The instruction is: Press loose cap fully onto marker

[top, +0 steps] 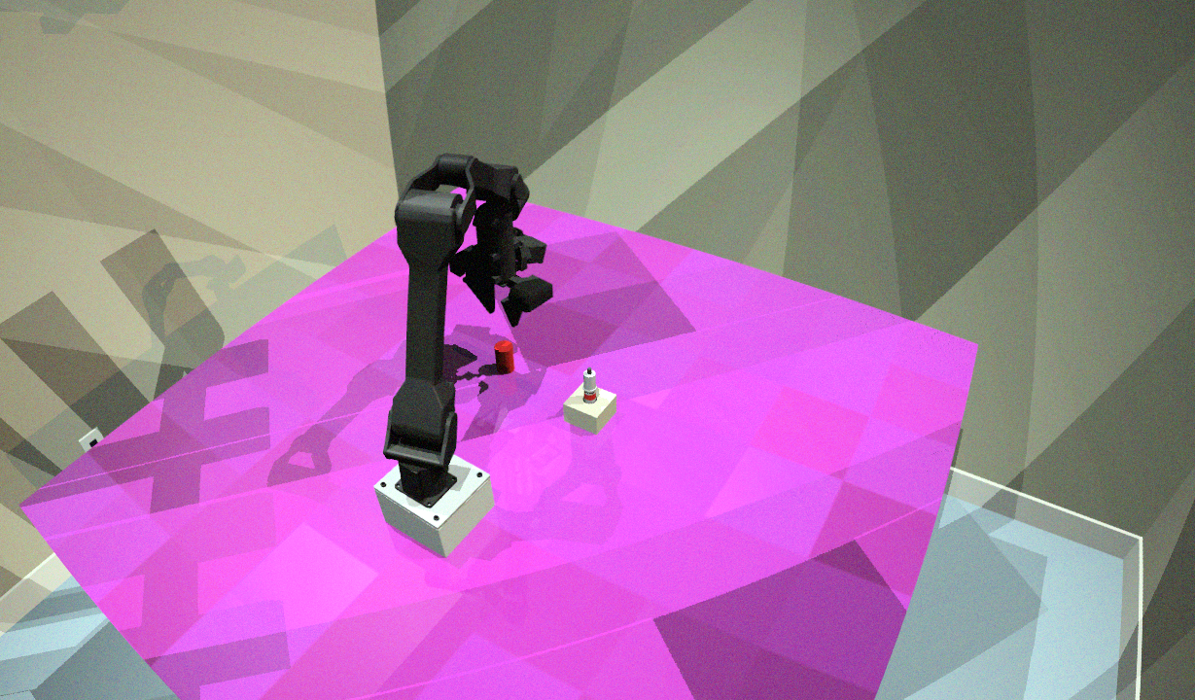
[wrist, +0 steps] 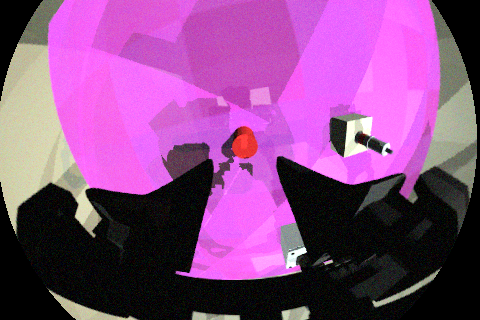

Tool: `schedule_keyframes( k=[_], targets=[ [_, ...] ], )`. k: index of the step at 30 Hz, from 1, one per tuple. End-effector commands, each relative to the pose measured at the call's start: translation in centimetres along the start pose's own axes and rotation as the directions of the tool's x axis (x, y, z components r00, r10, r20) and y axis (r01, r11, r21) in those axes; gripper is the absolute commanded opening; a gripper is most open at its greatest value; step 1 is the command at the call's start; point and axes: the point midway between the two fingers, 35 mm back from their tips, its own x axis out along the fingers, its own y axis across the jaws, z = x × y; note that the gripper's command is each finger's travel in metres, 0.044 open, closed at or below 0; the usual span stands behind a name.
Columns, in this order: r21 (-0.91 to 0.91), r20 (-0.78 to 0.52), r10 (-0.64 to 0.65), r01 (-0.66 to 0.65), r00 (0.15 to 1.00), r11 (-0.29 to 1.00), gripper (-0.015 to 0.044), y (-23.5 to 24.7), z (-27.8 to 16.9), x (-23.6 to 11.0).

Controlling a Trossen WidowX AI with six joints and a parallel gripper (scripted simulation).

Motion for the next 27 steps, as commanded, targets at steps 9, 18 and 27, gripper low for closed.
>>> schedule_keyframes(
  k=[9,18,27],
  targets=[
    [0.005,-0.018,-0.015,0.015,1.000,1.000,0.0258,-0.3,-0.8,3.5],
    [0.005,-0.018,-0.015,0.015,1.000,1.000,0.0258,-0.3,-0.8,4.2],
    [0.005,-0.018,-0.015,0.015,1.000,1.000,0.0258,-0.2,-0.7,5.7]
  ],
)
